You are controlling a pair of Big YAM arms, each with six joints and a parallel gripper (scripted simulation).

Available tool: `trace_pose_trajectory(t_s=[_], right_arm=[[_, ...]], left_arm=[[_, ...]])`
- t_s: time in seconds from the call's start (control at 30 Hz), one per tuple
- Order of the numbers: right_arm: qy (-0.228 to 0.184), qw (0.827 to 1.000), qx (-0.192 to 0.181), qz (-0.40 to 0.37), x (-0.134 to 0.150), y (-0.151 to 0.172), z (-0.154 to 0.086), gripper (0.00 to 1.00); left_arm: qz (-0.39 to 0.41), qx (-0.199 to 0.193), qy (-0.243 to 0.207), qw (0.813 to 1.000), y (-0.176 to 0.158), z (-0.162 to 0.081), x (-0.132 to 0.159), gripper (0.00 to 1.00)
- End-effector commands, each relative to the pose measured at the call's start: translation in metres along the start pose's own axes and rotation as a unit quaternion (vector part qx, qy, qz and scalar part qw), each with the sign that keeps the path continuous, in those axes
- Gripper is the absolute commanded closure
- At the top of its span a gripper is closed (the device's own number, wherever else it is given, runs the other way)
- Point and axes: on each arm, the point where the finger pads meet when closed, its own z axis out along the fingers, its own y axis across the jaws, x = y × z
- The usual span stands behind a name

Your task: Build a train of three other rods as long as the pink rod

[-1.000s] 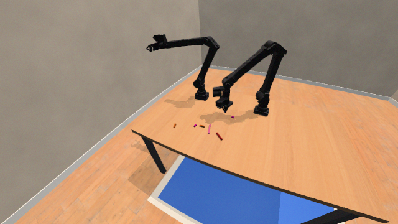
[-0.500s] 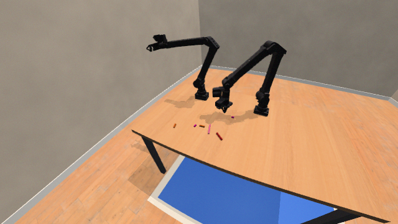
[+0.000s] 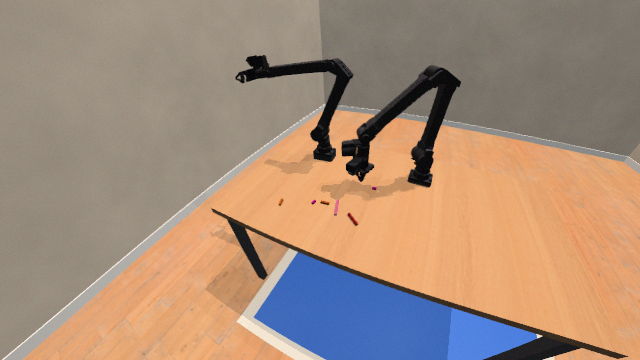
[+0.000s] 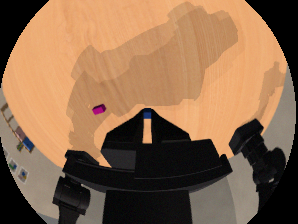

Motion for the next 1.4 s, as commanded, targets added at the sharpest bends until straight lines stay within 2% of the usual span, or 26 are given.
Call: trace_pose_trajectory(t_s=[0.0,1.37], right_arm=[[-0.035,0.999,0.005,0.004,-0.0453,-0.0042,-0.0073,0.00],[-0.035,0.999,0.005,0.004,-0.0453,-0.0042,-0.0073,0.00]], left_arm=[[-0.001,0.001,-0.003,1.000,-0.0048,0.0000,-0.0014,0.96],[-0.008,0.002,-0.004,1.000,-0.0064,-0.0006,-0.0025,0.96]])
